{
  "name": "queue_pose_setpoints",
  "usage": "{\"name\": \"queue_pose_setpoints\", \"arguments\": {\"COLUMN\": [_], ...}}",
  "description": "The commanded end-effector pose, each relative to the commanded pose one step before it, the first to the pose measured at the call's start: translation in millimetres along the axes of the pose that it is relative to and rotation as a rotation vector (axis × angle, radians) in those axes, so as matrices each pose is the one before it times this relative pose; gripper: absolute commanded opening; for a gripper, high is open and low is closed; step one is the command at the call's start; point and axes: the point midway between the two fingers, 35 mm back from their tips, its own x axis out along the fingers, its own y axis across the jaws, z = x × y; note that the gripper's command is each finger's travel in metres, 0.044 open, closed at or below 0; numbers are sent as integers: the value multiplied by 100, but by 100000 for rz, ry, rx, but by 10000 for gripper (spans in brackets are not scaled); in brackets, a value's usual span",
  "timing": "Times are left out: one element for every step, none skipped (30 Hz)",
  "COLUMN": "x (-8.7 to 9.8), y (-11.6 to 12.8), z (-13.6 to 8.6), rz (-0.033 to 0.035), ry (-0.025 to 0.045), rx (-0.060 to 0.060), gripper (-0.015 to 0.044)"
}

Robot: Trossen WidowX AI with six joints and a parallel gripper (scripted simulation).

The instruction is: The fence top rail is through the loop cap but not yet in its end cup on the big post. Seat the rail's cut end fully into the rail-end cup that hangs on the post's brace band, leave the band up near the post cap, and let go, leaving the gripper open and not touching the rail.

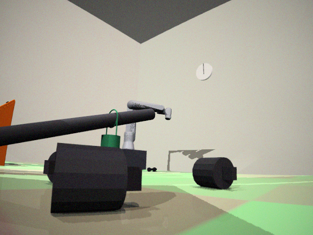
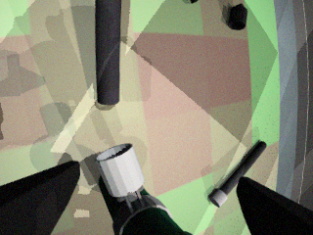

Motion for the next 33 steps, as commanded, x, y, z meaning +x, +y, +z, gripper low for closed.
{"name": "queue_pose_setpoints", "arguments": {"x": [-591, 0, 0, 0, 0, 0, 0, 0, 0, 0, 0, 162, 284, 421, 580, 611, 668, 738, 649, 395, 131, 0, 26, 52, 79, 106, 130, 150, 159, 161, 161, 161, 161], "y": [1718, 0, 0, 0, 0, 0, 0, 0, 0, 0, 0, 76, 136, 208, 299, 333, 386, 457, 432, 278, 95, 0, -5, -10, -15, -20, -24, -26, -26, -25, -23, -22, -21], "z": [-2721, 0, 0, 0, 0, 0, 0, 0, 0, 0, 0, 5, 7, 7, 3, -5, -14, -26, -30, -21, -7, 0, 0, 1, 1, 1, 1, 1, 1, 1, 0, 0, 0], "rz": [-1575, 0, 0, 0, 0, 0, 0, 0, 0, 0, 0, 38, 59, 68, 56, 15, -34, -94, -128, -97, -35, 0, 1, 2, 3, 4, 4, 5, 4, 4, 3, 3, 2], "ry": [-1144, 0, 0, 0, 0, 0, 0, 0, 0, 0, 0, -54, -84, -102, -94, -36, 40, 149, 231, 190, 72, 0, -2, -4, -5, -7, -8, -8, -8, -7, -6, -6, -5], "rx": [-38192, 0, 0, 0, 0, 0, 0, 0, 0, 0, 0, 24, 39, 50, 53, 33, 6, -36, -74, -68, -27, 0, 1, 3, 4, 5, 6, 6, 7, 6, 6, 6, 5], "gripper": [440, 440, 440, 440, 440, 440, 440, 440, 440, 440, 440, 440, 440, 440, 440, 440, 440, 440, 440, 440, 440, 440, 440, 440, 440, 440, 440, 440, 440, 440, 440, 440, 440]}}
